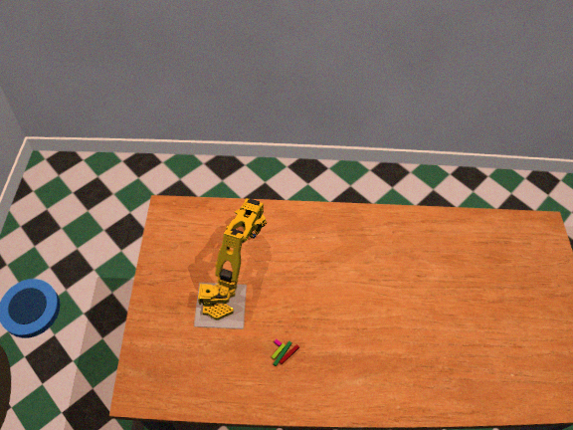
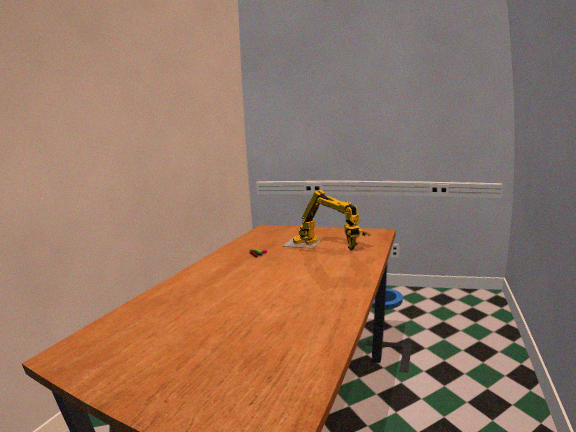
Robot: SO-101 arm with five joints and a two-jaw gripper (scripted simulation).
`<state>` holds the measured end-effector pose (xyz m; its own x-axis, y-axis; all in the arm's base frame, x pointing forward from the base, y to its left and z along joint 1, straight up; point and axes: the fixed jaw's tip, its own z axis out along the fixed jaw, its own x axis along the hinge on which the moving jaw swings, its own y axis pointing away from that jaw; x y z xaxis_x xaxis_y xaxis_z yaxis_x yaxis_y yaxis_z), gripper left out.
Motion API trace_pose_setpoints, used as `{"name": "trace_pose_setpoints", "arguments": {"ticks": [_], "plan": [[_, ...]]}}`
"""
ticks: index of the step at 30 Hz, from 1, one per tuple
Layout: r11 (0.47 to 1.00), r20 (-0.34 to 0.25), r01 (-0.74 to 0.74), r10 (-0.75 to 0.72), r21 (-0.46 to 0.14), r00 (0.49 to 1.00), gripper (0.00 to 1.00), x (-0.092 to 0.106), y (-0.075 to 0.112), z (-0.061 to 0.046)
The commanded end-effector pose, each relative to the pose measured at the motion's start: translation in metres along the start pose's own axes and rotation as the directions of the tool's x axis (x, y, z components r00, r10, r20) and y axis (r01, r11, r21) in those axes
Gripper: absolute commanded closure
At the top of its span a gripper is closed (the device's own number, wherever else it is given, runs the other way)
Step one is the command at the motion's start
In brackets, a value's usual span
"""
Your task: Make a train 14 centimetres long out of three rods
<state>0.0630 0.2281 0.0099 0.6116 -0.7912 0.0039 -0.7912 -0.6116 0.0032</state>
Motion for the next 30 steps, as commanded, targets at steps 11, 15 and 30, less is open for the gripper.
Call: {"name": "trace_pose_setpoints", "arguments": {"ticks": [11,15,30], "plan": [[1.000,-0.015,0.002,-0.003,-0.023,1.000,1.00,0.0000,0.0049,0.0111],[1.000,-0.015,0.002,-0.003,-0.023,1.000,1.00,0.0000,0.0049,0.0112],[1.000,-0.017,0.003,-0.003,-0.025,1.000,1.00,0.0001,0.0051,0.0123]]}}
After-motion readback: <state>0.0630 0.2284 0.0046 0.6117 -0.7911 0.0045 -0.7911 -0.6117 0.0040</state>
